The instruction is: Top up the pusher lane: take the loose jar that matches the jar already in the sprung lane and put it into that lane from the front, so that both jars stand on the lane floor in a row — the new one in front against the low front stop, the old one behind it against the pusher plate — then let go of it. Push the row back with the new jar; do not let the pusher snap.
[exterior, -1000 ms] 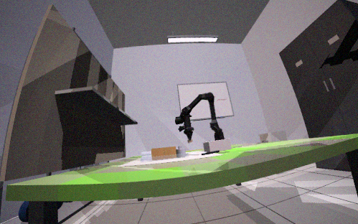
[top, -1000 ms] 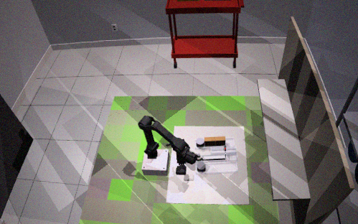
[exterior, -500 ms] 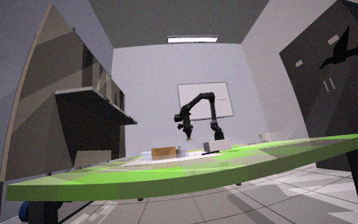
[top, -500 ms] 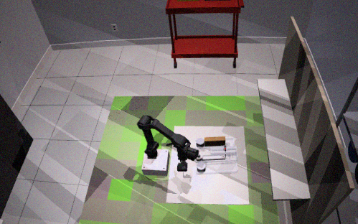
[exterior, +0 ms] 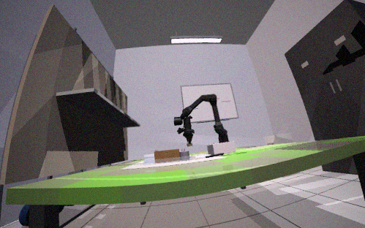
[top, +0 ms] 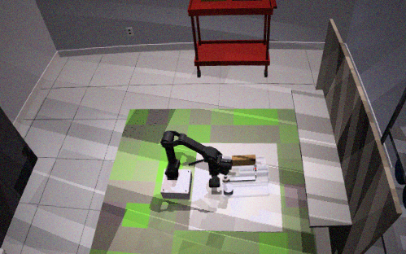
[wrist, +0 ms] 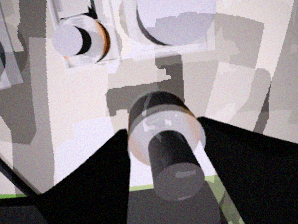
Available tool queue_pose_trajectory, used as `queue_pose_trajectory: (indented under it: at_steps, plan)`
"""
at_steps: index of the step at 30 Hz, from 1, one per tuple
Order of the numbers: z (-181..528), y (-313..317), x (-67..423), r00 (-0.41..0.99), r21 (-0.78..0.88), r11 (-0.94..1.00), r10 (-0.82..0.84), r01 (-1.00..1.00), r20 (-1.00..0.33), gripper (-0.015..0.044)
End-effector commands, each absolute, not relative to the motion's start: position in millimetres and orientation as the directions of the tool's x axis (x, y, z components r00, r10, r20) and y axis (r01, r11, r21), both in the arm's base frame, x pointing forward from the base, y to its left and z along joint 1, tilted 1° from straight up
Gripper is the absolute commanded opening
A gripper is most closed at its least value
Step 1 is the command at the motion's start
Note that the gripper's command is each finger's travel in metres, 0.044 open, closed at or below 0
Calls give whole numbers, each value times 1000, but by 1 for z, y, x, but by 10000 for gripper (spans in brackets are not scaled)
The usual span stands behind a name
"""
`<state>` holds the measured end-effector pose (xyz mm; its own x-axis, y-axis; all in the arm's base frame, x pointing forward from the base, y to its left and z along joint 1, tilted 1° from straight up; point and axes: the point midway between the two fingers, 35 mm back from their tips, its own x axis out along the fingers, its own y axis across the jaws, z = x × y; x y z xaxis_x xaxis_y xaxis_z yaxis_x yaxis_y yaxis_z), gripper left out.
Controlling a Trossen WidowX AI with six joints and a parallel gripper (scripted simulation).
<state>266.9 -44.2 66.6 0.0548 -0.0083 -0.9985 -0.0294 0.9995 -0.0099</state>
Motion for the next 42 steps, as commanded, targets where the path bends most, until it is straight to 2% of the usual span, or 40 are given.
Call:
queue_pose_trajectory:
  at_steps: [1,9,42]
  plan:
    - [54,-24,272,38,-8,999,-6,-36,-999,0]
    - [42,7,279,39,-5,999,-3,-51,-999,0]
    - [20,7,286,40,-5,999,-3,-51,-999,0]
